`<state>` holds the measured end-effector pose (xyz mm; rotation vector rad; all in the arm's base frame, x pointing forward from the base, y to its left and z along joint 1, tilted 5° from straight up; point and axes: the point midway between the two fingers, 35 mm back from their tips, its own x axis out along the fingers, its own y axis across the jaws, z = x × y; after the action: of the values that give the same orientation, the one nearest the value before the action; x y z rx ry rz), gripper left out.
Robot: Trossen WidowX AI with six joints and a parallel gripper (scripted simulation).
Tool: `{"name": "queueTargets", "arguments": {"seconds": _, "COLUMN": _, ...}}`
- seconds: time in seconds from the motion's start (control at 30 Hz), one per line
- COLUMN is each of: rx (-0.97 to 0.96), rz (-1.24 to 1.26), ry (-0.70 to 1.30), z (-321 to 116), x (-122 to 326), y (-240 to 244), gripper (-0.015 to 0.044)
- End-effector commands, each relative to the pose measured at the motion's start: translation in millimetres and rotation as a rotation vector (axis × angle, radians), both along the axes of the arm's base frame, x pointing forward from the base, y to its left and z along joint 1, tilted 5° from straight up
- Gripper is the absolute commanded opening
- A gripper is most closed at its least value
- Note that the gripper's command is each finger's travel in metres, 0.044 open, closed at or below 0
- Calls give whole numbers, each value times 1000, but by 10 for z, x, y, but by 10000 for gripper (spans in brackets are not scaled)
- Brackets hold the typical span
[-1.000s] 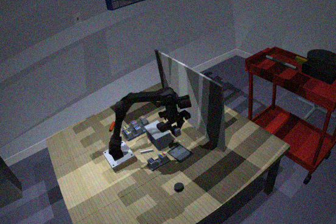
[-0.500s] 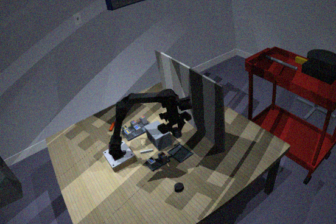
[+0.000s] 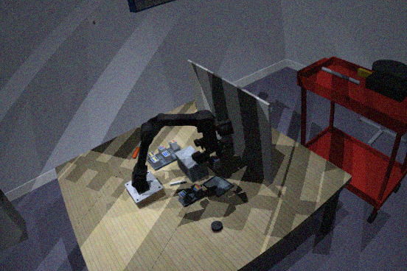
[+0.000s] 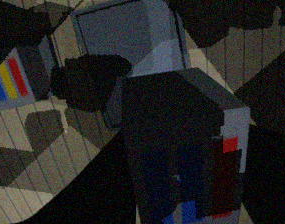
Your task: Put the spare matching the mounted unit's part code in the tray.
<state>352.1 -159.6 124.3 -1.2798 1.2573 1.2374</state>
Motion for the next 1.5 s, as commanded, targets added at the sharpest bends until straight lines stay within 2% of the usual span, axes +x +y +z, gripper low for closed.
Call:
{"name": "queueTargets", "arguments": {"seconds": 0.0, "rx": -3, "rz": 3, "ry": 1, "z": -38, "x": 3, "y": -11, "gripper": 0}}
{"name": "queueTargets", "arguments": {"seconds": 1.47, "rx": -4, "rz": 3, "ry": 1, "z": -408, "x": 23, "y": -49, "gripper": 0}}
